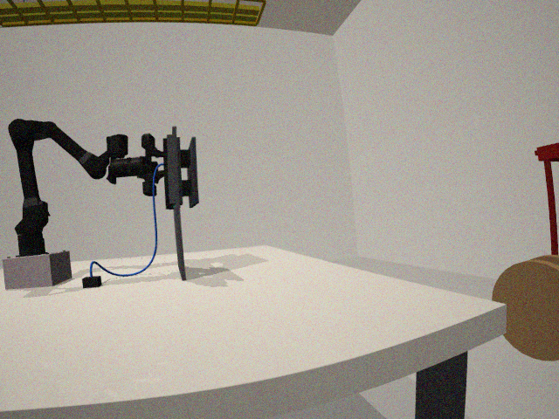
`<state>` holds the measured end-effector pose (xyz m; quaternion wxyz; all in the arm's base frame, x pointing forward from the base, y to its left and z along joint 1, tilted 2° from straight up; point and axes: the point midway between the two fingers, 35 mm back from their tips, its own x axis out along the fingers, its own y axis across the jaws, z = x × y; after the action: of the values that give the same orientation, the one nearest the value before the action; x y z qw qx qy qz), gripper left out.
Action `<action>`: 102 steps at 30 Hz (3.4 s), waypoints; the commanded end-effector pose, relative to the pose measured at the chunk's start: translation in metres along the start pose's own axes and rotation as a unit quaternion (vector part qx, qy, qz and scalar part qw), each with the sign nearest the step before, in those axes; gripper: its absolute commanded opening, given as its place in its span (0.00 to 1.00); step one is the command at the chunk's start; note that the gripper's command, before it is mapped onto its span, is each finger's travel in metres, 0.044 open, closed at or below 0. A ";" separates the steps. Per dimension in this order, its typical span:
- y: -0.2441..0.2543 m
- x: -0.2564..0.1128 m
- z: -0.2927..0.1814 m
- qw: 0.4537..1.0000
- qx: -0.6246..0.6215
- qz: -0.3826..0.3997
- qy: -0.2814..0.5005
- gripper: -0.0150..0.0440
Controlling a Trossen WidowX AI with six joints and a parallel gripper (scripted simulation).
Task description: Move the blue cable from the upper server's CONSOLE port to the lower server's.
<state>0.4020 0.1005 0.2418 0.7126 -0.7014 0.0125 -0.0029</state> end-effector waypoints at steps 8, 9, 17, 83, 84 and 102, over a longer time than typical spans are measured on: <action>0.000 0.000 0.000 1.000 0.000 0.000 0.000 0.47; 0.000 0.000 0.000 1.000 0.000 0.000 0.000 0.46; 0.000 0.000 0.000 1.000 0.000 0.000 0.000 0.37; 0.002 -0.027 -0.007 1.000 0.002 0.000 -0.002 0.25; 0.002 -0.028 -0.008 1.000 0.002 0.000 -0.002 0.25; 0.002 -0.038 -0.008 1.000 0.002 0.001 -0.002 0.25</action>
<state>0.3670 0.0939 0.2378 0.7116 -0.7025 0.0128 0.0028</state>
